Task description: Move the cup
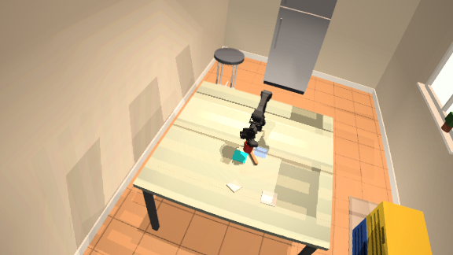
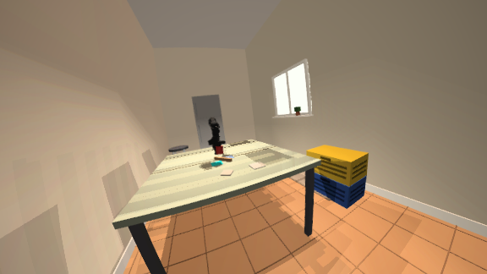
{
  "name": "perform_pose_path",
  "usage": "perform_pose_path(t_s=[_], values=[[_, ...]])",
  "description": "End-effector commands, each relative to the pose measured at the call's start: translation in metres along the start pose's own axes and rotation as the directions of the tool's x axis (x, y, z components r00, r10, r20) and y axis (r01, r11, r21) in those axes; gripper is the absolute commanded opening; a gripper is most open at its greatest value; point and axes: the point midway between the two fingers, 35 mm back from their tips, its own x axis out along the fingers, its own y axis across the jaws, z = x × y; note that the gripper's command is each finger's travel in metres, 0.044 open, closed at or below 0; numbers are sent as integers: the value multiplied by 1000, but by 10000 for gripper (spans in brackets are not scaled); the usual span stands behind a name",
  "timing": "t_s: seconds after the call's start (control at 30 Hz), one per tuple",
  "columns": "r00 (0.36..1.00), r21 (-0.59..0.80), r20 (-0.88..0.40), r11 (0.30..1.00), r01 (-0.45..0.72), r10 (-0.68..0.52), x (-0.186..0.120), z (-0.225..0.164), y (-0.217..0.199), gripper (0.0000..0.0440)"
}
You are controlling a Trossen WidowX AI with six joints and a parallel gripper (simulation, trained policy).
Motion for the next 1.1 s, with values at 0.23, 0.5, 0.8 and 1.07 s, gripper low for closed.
perform_pose_path(t_s=[0.23,0.5,0.8,1.07], values=[[999,47,32,999,-2,0,32,25,-4,0],[999,66,33,998,6,-8,56,25,-11,1],[999,86,30,996,20,-22,76,23,-23,47],[997,112,59,993,-46,40,71,33,-19,154]])
